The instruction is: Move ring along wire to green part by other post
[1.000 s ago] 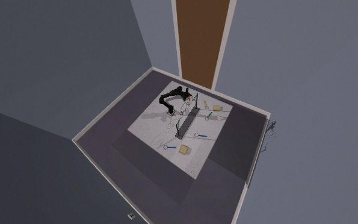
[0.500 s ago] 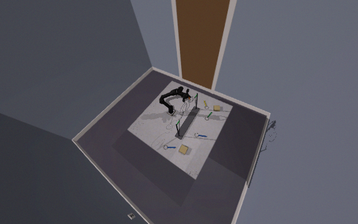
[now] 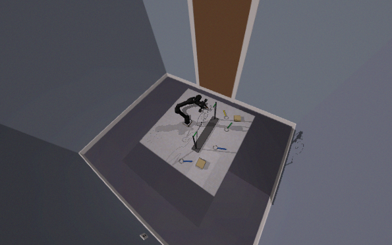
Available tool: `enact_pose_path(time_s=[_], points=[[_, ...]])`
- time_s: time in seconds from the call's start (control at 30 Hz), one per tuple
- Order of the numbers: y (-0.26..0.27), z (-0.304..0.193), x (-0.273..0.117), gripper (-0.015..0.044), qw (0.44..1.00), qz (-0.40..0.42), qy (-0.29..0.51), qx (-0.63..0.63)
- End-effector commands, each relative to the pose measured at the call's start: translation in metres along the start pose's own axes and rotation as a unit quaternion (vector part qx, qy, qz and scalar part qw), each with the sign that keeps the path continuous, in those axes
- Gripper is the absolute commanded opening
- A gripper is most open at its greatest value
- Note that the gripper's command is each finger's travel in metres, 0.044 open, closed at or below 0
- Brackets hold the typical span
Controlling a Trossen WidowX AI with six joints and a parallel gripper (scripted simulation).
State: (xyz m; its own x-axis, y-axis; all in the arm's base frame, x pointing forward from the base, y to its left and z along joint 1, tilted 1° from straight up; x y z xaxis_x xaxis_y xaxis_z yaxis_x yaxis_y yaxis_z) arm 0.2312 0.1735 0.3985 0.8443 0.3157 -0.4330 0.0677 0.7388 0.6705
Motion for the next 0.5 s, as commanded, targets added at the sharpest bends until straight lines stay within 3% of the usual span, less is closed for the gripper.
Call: enact_pose_path(time_s=[0.0, 0.47], points=[[-0.004, 0.002, 0.0, -0.015, 0.999, -0.016, -0.01, -0.035], [-0.024, 0.009, 0.001, -0.015, 0.982, -0.082, -0.04, -0.165]])
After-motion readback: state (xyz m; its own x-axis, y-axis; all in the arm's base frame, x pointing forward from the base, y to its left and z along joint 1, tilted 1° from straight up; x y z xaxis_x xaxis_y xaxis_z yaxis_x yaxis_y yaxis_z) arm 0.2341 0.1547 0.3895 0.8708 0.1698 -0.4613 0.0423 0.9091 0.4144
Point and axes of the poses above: the point midway between the two fingers, 35 mm back from their tips, its own x axis out along the fingers, its own y axis across the jaws, z = x × y, the point moved 2 cm from there along -x, back along the fingers, and after that the axes turned 11 degrees about x, right-handed, at the moved point
